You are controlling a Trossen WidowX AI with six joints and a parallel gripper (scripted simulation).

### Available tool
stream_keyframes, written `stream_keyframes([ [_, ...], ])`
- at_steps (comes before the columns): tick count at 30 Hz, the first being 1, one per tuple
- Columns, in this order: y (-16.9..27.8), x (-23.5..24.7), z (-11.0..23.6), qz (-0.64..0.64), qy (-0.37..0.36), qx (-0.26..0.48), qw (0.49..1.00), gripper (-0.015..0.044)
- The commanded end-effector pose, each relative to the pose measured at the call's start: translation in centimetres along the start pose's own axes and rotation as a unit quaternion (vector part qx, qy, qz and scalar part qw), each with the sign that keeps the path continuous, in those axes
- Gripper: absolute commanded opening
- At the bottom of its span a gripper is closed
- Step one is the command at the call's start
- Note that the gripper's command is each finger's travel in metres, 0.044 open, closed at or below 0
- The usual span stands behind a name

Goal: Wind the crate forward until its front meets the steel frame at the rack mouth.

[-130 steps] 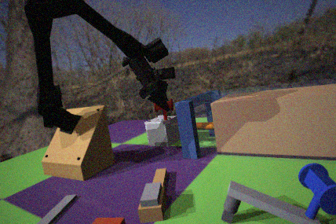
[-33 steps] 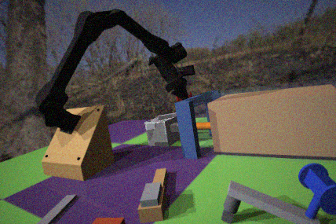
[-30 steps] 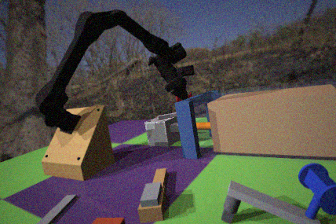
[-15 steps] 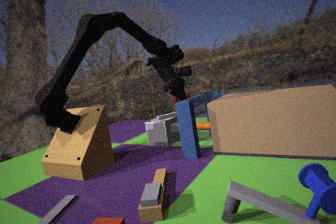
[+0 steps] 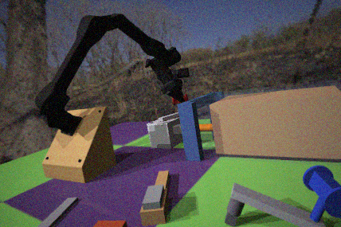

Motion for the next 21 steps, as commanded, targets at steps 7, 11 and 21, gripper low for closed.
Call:
stream_keyframes([
  [7,1.8,1.5,0.9,0.010,-0.011,0.010,1.000,0.0000],
  [11,2.4,1.8,1.2,0.010,-0.012,0.010,1.000,0.0000],
  [21,3.8,2.3,1.9,0.011,-0.012,0.010,1.000,0.0000],
])
Point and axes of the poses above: the point midway between the two fingers, 35 mm back from their tips, its own z axis back along the fingers, its own x axis across the jaws, y = z × x, the point moved 9 cm from there along z, back along the fingers, and after that the axes turned 6 degrees about z, right-handed, at the moved point
